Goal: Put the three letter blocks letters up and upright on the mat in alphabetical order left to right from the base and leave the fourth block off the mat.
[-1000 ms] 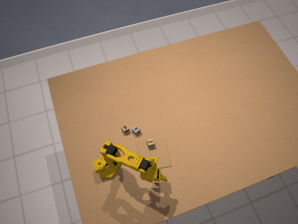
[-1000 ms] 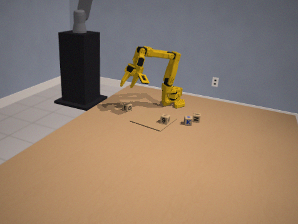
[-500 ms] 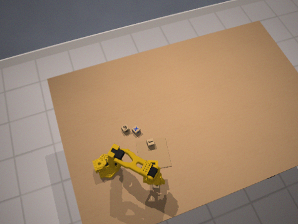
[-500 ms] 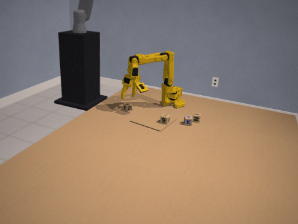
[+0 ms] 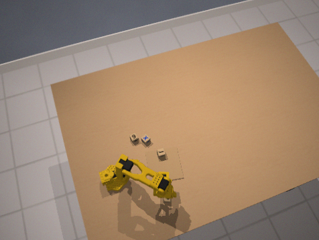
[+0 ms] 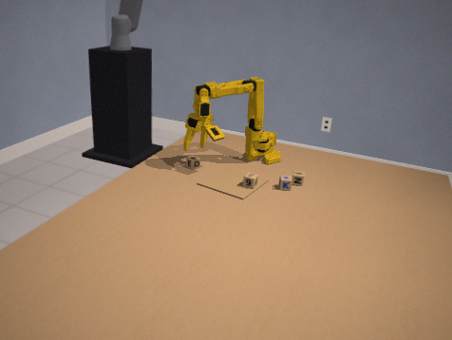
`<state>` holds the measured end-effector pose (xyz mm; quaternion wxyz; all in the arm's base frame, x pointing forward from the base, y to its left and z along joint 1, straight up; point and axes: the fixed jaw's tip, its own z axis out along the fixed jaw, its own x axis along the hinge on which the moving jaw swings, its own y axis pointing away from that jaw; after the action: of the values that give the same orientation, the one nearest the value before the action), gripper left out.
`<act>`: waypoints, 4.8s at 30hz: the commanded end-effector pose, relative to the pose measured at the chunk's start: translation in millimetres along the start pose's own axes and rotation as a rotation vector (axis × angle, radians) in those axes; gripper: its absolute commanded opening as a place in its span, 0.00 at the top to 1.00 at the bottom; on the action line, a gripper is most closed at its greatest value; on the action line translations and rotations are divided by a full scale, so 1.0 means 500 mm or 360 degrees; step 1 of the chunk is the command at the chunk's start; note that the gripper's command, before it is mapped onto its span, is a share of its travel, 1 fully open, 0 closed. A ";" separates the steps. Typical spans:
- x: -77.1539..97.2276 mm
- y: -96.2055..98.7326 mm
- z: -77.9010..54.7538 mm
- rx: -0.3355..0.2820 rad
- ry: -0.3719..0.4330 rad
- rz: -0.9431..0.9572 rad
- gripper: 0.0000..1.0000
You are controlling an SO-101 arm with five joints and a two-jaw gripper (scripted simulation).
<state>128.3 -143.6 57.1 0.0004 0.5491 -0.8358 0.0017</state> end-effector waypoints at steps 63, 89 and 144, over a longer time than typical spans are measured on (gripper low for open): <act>0.010 -0.018 0.061 0.0092 0.0039 -0.0011 0.65; 0.009 -0.025 0.061 0.0092 0.0038 -0.0011 0.70; 0.009 -0.041 0.055 0.0093 0.0037 -0.0011 1.00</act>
<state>137.0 -149.0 15.8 0.0012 0.5519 -0.8339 -0.0026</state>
